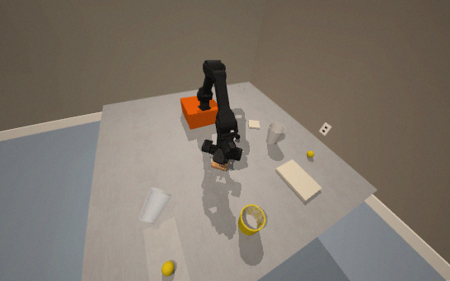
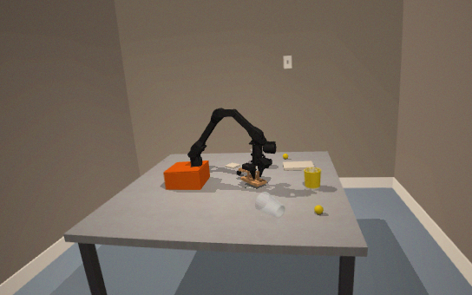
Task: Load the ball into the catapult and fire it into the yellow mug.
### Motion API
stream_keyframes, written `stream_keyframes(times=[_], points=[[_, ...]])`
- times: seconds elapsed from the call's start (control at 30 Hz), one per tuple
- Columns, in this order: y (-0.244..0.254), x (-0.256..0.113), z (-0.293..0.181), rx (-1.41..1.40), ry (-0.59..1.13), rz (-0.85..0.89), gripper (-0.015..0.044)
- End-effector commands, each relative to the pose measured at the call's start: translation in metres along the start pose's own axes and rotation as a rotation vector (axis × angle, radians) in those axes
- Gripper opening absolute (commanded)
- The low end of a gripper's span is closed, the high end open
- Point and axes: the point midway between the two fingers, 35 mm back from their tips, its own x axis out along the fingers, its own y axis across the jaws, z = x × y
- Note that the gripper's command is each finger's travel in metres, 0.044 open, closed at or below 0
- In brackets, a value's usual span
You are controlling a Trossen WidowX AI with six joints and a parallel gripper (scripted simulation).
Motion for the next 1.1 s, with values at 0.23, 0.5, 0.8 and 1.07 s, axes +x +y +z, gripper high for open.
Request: stream_keyframes(times=[0.23,0.5,0.8,1.07], points=[[0.005,-0.032,0.008,-0.117,-0.046,0.025,0.0000],[0.009,-0.031,0.009,-0.387,-0.049,0.021,0.0000],[0.023,-0.031,0.007,-0.606,-0.051,0.019,0.0000],[0.025,-0.026,0.006,-0.606,-0.051,0.019,0.0000]])
